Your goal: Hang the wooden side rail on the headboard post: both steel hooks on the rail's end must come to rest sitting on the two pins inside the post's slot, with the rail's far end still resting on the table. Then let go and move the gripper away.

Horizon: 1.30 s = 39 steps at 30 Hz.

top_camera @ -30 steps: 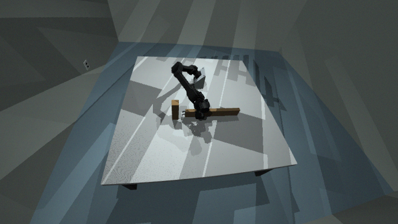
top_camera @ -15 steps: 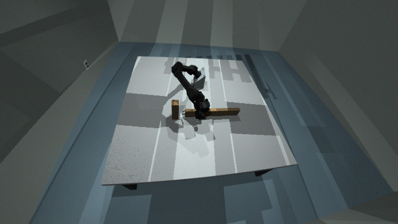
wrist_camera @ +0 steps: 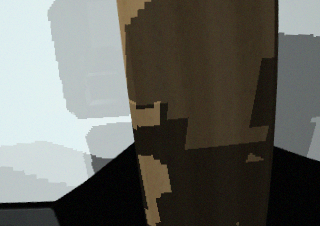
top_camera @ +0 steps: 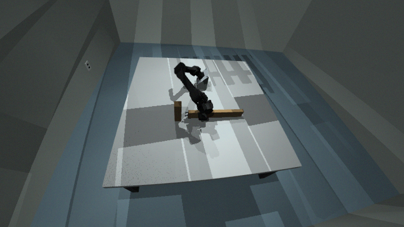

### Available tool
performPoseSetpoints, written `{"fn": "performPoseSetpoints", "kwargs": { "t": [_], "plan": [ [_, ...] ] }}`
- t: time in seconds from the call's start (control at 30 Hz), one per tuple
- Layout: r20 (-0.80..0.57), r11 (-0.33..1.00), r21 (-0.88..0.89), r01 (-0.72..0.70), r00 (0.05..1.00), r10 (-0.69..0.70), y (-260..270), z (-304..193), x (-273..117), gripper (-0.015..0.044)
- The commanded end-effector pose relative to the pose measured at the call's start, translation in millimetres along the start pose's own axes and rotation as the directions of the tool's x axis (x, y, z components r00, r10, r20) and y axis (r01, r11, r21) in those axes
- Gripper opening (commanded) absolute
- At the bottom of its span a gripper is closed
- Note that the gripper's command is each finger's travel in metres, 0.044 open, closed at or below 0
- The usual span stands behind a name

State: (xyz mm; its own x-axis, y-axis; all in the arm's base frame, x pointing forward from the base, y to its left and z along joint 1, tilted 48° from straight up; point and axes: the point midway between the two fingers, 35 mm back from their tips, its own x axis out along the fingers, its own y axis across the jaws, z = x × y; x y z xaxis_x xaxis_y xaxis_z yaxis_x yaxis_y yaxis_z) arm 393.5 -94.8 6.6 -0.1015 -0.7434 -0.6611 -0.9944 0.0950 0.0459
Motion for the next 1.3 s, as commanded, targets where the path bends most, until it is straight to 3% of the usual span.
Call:
{"fn": "performPoseSetpoints", "kwargs": {
  "t": [0.0,1.27],
  "plan": [
    [0.007,1.0,-0.008,0.019,1.0,-0.019,-2.9,2.5,-10.3,0.0],
    [0.007,1.0,-0.008,0.019,1.0,-0.019,-2.8,2.5,-14.7,0.0]
  ]
}}
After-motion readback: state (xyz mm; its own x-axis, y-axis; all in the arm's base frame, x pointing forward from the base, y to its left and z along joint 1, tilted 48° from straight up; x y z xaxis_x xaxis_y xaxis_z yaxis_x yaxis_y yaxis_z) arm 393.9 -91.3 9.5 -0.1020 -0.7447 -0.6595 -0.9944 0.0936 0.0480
